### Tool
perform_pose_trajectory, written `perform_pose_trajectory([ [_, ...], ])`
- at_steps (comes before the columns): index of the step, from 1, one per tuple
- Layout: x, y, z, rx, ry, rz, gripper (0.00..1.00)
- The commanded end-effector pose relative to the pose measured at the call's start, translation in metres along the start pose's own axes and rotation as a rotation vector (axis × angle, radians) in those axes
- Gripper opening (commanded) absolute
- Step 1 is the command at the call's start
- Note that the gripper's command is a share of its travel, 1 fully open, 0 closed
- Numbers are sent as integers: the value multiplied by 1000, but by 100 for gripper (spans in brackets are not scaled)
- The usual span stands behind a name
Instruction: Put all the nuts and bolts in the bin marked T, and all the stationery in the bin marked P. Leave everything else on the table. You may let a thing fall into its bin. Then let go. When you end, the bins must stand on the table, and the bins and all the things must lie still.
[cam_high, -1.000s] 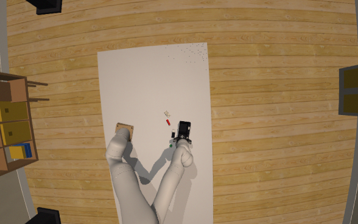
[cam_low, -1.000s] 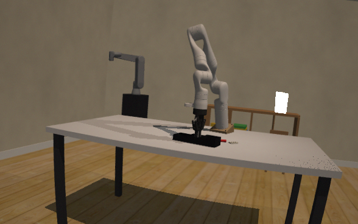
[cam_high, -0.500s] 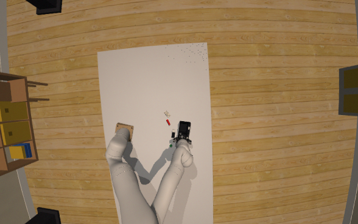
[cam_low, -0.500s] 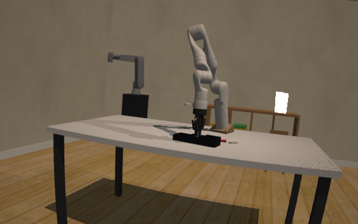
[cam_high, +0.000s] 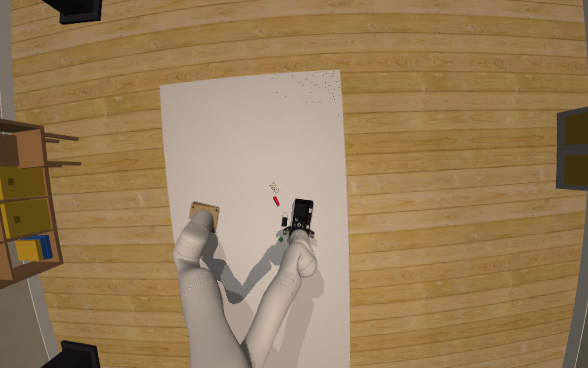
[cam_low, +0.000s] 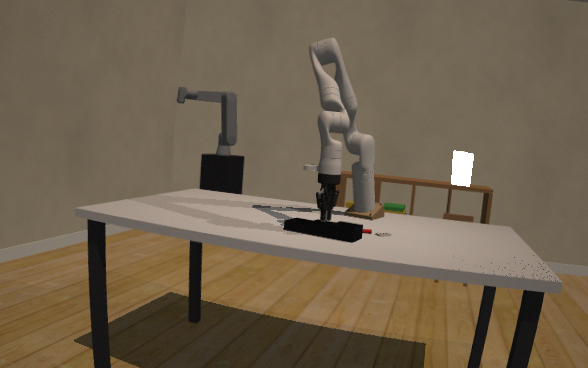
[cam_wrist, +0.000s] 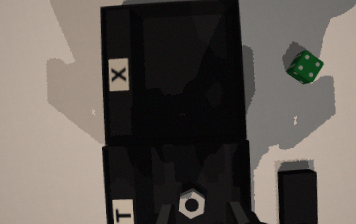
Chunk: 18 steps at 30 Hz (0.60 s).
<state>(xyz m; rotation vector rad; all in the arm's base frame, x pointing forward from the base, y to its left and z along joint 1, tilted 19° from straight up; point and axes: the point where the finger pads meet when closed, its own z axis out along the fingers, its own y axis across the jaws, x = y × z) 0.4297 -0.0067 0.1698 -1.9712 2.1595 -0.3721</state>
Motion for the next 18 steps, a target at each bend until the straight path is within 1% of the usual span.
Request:
perform_pose_trajectory([
  [1, 1, -4, -8, 8, 1, -2, 31],
  [9, 1, -4, -15, 8, 1, -2, 31],
  [12, 1, -3, -28, 8, 1, -2, 31],
  [18, 1, -5, -28, 11, -1, -1, 31],
])
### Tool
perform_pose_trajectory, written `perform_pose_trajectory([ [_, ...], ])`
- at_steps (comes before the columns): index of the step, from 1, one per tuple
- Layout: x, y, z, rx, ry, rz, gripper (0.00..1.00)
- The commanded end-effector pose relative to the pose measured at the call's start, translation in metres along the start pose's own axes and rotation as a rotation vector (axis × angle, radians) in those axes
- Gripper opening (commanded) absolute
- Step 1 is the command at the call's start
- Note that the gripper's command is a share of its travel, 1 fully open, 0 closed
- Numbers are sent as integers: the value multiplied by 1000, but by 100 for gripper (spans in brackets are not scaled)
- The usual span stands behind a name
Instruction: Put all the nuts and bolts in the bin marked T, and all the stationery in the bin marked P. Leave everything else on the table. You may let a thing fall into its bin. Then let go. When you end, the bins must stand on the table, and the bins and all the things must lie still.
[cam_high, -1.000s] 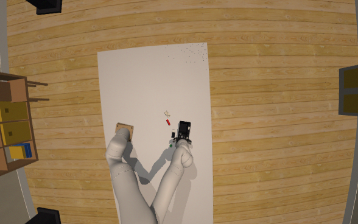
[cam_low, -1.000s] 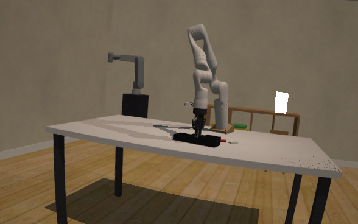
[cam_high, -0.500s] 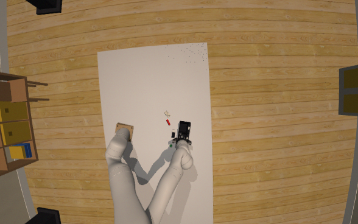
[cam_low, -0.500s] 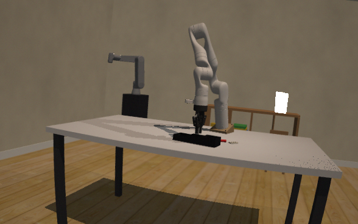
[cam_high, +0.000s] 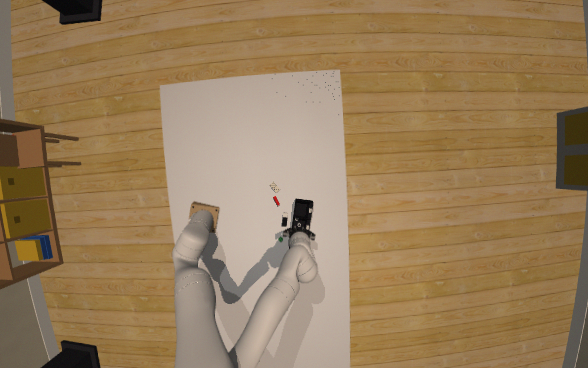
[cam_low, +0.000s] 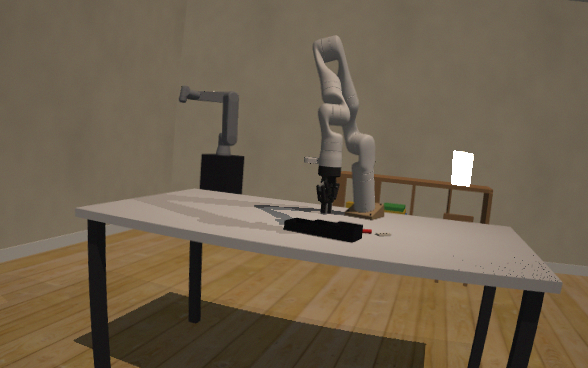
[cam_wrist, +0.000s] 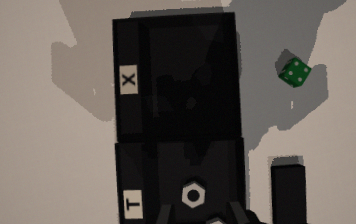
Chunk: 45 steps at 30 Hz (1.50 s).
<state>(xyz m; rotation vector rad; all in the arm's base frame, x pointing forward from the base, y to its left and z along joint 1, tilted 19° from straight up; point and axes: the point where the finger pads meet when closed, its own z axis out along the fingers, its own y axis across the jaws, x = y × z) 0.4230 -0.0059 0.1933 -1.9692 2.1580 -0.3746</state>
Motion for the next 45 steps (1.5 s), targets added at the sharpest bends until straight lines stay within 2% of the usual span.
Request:
perform_pose_trajectory([
  [1, 1, -4, -4, 8, 0, -2, 31],
  [44, 0, -4, -2, 6, 1, 0, 31],
  [45, -4, 4, -3, 10, -4, -17, 38],
])
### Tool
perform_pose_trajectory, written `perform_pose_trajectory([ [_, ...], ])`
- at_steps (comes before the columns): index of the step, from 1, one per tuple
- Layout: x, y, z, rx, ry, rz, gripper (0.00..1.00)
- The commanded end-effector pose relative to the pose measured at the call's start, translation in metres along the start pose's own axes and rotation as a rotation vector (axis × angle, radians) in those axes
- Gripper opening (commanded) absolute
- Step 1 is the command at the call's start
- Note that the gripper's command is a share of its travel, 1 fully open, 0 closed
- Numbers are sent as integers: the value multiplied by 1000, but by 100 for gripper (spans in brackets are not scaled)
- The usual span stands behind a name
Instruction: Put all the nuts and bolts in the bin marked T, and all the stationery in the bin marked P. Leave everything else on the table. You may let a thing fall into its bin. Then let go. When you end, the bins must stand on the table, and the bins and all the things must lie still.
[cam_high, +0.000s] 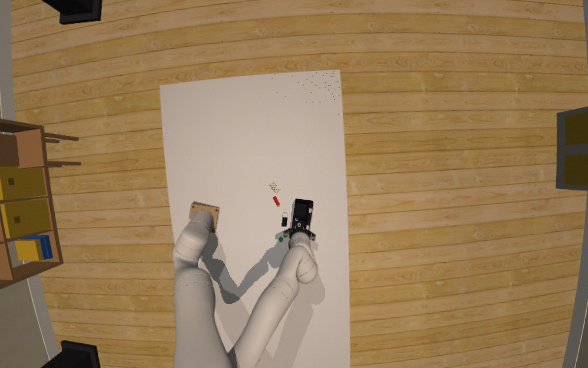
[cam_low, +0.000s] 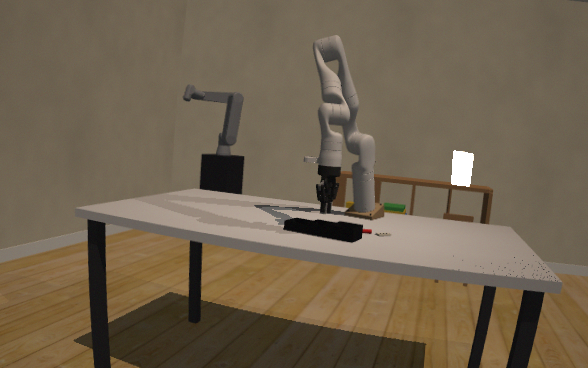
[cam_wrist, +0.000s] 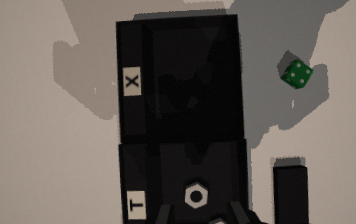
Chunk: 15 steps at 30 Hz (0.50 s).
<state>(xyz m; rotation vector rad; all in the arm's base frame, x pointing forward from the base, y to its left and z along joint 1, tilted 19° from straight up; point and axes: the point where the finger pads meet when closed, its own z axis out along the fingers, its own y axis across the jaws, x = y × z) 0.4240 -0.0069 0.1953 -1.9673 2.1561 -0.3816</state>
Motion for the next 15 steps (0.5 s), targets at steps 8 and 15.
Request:
perform_pose_trajectory([
  [8, -21, 73, -7, 6, -5, -13, 38],
  [15, -19, 75, -7, 3, 0, -15, 38],
])
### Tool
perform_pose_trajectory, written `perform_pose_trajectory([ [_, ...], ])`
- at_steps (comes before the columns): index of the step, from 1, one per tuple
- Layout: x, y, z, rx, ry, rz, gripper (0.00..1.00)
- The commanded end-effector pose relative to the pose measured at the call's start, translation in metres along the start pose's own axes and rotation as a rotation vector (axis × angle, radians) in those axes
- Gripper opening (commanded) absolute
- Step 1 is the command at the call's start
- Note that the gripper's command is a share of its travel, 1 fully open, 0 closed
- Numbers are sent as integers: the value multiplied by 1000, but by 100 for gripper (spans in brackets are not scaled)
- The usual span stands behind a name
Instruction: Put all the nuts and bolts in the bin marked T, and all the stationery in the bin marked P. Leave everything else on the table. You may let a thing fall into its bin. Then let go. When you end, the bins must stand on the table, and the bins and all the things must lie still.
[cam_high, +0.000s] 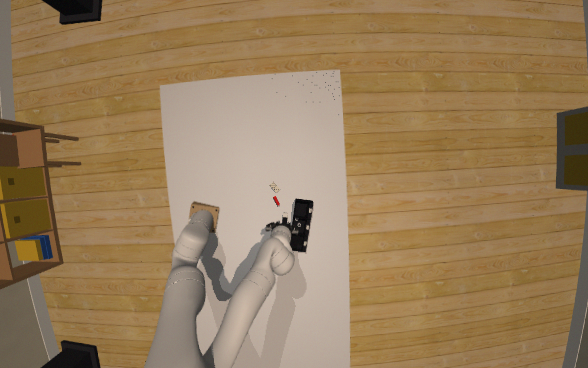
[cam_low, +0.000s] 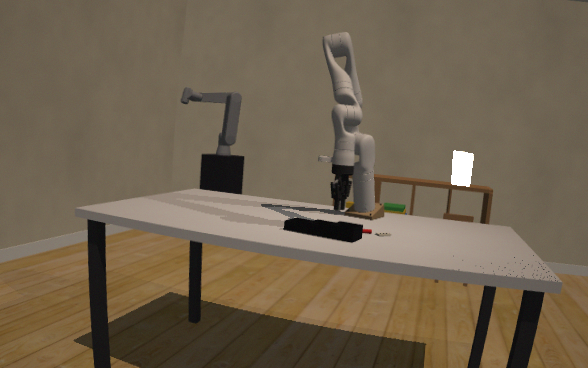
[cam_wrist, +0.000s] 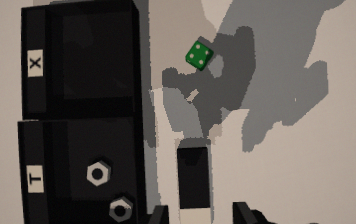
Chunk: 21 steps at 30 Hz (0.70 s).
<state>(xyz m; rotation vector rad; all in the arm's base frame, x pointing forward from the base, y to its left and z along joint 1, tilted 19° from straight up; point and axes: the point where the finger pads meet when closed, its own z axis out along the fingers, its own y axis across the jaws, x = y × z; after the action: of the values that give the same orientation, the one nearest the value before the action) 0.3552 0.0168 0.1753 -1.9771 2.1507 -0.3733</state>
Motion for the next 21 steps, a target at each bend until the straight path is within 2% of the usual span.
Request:
perform_pose_trajectory([
  [1, -1, 1, -3, 7, 5, -7, 38],
  [21, 0, -3, -2, 6, 3, -5, 38],
])
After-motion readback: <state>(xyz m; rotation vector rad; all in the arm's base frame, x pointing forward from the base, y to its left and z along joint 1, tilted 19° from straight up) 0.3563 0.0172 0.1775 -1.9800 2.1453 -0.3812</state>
